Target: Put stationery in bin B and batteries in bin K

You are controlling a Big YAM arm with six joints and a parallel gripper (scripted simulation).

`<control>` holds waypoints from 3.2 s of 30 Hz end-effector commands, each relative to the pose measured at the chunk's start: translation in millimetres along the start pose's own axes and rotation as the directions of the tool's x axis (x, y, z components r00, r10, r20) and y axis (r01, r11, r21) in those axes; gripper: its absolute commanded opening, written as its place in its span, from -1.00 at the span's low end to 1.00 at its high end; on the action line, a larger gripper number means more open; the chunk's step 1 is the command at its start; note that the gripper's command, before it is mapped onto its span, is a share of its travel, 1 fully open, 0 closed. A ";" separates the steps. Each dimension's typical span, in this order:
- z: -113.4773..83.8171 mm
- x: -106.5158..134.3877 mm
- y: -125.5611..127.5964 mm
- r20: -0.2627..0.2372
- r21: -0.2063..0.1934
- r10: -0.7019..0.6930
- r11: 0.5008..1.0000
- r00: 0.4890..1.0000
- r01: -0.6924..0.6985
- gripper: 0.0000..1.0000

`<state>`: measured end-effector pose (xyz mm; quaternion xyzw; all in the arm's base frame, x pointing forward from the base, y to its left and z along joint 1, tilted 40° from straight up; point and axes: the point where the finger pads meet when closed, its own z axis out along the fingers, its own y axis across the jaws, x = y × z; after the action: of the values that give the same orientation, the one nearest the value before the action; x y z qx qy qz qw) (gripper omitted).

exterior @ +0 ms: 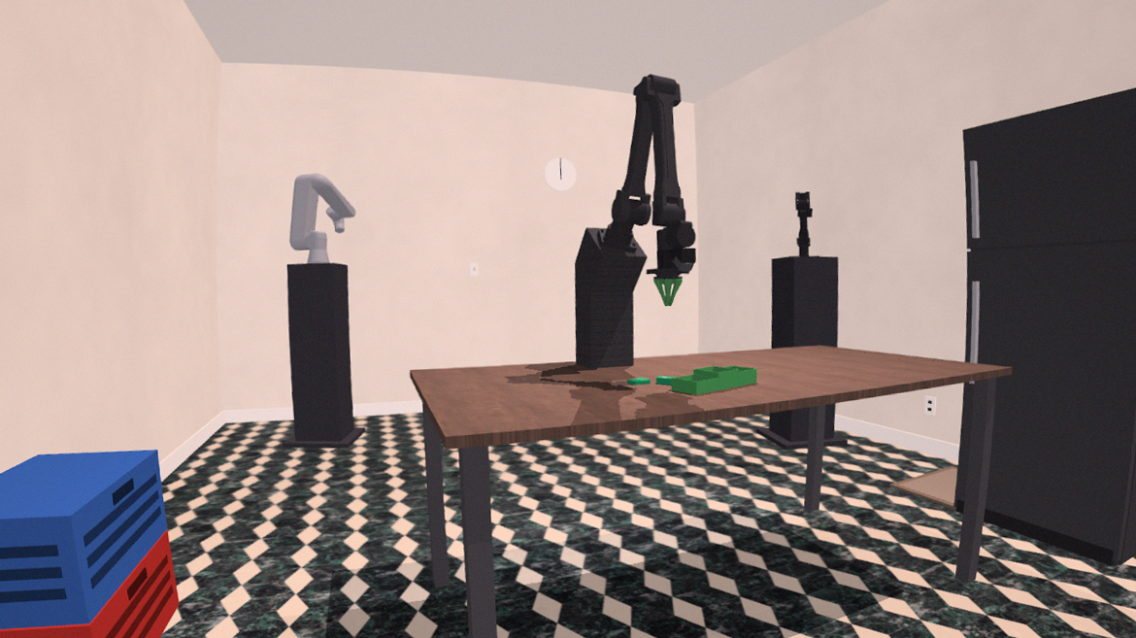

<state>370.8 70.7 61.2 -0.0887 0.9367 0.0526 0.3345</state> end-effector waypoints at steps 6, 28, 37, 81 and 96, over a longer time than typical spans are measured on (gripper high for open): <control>-2.8 -6.6 0.8 0.018 0.002 0.001 1.000 1.000 -0.001 -0.83; 30.5 -38.8 7.5 0.019 0.000 -0.223 0.975 0.975 0.223 -0.83; 72.3 -78.9 6.8 0.020 0.003 -0.286 0.958 0.958 0.286 -0.83; 198.6 -140.0 9.5 0.015 0.001 -0.271 0.963 0.962 0.271 -0.83; 189.7 -142.7 5.3 0.017 0.006 -0.270 0.963 0.963 0.270 -0.83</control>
<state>592.8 122.5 -4.2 -0.2148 0.9162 0.0059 0.3383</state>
